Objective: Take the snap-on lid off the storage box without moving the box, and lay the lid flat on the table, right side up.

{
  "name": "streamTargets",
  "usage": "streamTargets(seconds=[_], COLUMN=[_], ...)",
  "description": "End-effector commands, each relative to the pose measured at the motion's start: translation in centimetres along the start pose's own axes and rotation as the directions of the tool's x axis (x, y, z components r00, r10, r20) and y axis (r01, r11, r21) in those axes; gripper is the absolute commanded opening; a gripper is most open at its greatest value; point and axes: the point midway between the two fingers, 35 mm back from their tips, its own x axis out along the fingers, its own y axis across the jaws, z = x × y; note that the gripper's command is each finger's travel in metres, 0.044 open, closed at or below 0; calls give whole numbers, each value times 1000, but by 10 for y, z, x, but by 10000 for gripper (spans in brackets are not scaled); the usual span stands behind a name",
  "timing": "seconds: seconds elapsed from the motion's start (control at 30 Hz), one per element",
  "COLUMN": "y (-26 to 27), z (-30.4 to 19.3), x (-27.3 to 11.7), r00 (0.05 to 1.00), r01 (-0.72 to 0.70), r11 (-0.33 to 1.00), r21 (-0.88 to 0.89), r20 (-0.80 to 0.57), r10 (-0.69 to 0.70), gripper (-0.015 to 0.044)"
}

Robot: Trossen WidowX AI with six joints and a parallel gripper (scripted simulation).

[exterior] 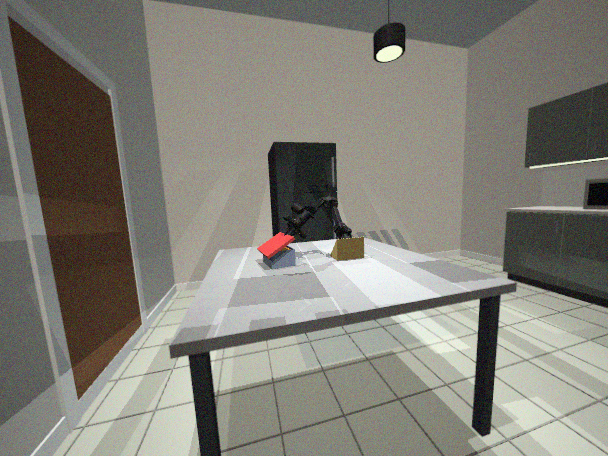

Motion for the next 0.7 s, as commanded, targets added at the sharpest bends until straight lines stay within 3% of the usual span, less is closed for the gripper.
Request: streamTargets(seconds=[0.0,0.67], y=[11,43], z=[0,0], x=[-2,-5], r00=[1000,1000], r01=[-11,-11], r11=[1000,1000], r21=[6,7], r20=[0,-1], r10=[11,11], gripper=[0,0])
